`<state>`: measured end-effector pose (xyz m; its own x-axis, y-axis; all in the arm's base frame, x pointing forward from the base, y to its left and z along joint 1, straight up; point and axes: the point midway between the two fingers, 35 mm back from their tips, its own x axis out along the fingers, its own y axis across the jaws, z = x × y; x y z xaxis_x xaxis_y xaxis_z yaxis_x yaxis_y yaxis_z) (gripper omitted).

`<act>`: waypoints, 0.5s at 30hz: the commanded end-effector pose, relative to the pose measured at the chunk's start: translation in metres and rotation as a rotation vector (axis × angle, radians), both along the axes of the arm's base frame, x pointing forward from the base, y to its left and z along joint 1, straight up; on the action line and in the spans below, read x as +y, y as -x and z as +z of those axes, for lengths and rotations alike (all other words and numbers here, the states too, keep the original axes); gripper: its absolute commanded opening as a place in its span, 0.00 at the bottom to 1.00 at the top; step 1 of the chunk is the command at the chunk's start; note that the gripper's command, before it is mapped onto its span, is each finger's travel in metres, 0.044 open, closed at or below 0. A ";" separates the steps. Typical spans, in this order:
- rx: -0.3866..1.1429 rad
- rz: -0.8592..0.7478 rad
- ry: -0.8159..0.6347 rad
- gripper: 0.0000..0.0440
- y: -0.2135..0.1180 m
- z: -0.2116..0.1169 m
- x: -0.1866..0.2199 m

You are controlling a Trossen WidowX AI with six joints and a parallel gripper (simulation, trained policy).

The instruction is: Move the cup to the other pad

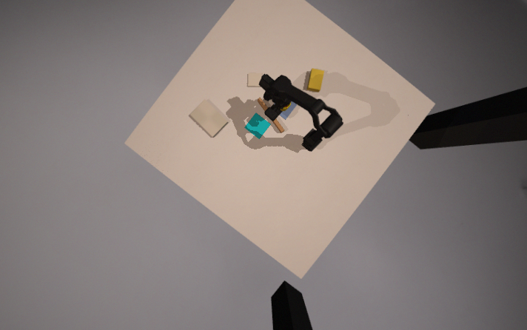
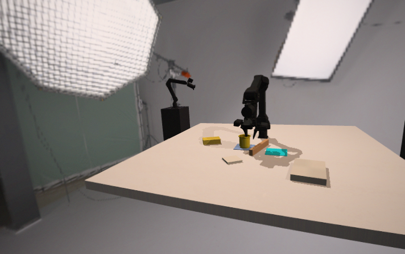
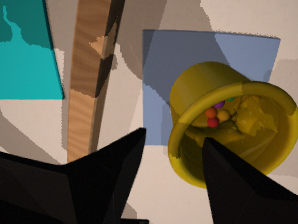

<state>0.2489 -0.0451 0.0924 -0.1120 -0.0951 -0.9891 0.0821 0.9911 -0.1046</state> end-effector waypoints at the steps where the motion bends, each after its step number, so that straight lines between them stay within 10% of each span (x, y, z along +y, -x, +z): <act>1: 0.015 0.033 -0.006 0.41 0.002 -0.013 -0.004; 7: 0.029 0.097 -0.028 0.40 0.005 -0.029 -0.005; 15: 0.037 0.200 -0.040 0.00 0.005 -0.037 -0.007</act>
<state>0.2438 -0.0516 0.0584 -0.1326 -0.0843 -0.9876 -0.0810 0.9940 -0.0740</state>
